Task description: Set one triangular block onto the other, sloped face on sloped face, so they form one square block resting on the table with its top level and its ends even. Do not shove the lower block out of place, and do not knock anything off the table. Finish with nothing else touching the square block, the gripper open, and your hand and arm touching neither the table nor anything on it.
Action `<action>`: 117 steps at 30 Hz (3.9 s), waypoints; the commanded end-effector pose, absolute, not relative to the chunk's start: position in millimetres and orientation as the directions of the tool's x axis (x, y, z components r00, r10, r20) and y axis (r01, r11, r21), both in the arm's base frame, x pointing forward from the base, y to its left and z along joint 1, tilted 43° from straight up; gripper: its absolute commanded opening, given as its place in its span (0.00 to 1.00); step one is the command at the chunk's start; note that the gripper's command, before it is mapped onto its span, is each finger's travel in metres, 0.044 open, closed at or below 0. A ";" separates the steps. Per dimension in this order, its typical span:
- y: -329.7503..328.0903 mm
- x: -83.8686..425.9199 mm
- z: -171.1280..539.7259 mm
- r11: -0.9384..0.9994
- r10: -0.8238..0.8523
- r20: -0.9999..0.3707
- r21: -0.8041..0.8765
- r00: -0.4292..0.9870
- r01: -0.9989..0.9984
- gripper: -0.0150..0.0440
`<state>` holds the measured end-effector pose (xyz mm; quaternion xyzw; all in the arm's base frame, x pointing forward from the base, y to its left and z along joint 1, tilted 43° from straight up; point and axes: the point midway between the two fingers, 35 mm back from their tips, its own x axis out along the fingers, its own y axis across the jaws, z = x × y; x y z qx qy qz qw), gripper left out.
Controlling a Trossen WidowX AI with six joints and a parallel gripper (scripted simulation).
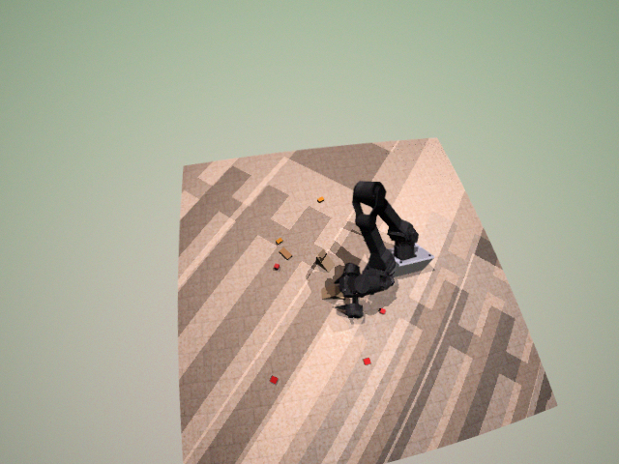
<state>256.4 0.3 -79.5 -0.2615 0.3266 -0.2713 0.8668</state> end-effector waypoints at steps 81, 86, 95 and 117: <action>55.5 264.5 -5.0 0.686 -0.654 -0.423 -0.681 0.627 0.256 0.25; 56.7 268.1 -7.4 0.635 -0.661 -0.456 -0.763 0.596 0.121 0.25; 58.1 273.7 -10.8 0.522 -0.673 -0.511 -0.840 0.535 -0.148 0.25; 58.2 283.4 -13.1 0.188 -0.692 -0.631 -0.627 0.351 -0.756 0.25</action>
